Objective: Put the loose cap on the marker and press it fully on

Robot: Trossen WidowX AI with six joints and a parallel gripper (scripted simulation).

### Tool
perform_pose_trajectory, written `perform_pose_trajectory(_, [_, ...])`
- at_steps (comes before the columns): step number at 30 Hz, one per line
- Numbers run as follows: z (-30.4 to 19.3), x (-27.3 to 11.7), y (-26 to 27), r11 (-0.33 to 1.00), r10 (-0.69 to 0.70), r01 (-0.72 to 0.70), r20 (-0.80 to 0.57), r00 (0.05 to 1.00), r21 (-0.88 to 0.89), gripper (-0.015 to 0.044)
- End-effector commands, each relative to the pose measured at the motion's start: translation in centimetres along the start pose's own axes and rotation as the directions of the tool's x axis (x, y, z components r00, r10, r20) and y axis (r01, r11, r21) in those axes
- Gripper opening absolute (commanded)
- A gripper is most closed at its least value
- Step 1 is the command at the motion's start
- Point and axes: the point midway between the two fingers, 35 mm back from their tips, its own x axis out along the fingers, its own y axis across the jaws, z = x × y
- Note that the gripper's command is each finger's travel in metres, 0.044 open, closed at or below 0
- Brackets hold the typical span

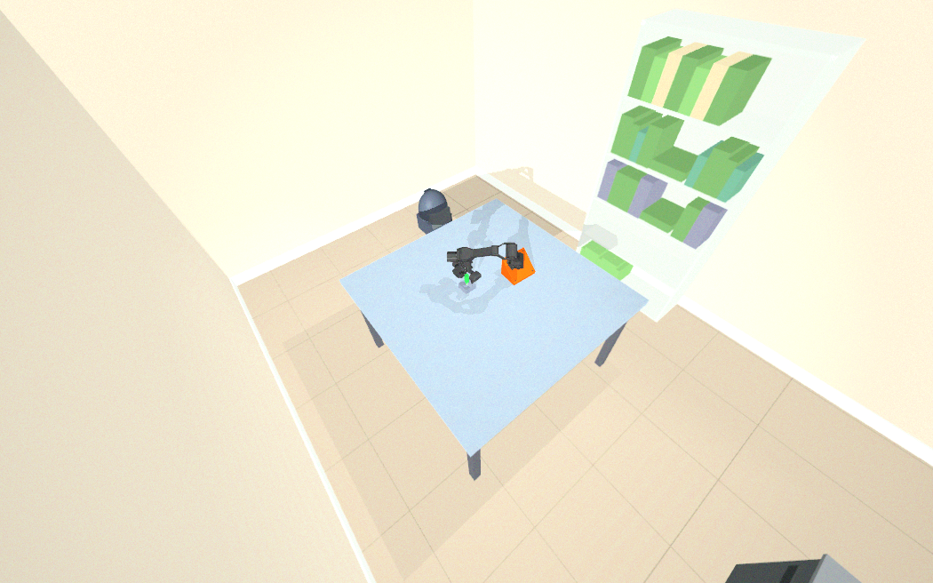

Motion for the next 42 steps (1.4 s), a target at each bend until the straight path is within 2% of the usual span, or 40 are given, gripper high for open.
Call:
perform_pose_trajectory(1, [0.2, -2.1, -0.2, 1.0, -0.006, 0.006, 0.002, 1.0, -0.003, 0.044])
perform_pose_trajectory(5, [0.0, -7.2, -0.1, 1.0, -0.006, 0.006, 0.001, 1.0, -0.002, 0.044])
perform_pose_trajectory(10, [0.0, -7.4, -0.1, 1.0, -0.006, 0.006, 0.001, 1.0, -0.002, 0.044])
perform_pose_trajectory(14, [0.0, -6.5, -0.3, 0.997, -0.003, 0.002, 0.006, 1.0, 0.082, 0.0335])
perform_pose_trajectory(27, [0.0, -6.5, -0.3, 0.997, -0.003, 0.002, 0.006, 1.0, 0.082, 0.0])
perform_pose_trajectory(42, [0.0, -6.0, -0.3, 0.997, -0.002, 0.002, 0.006, 1.0, 0.082, 0.0])
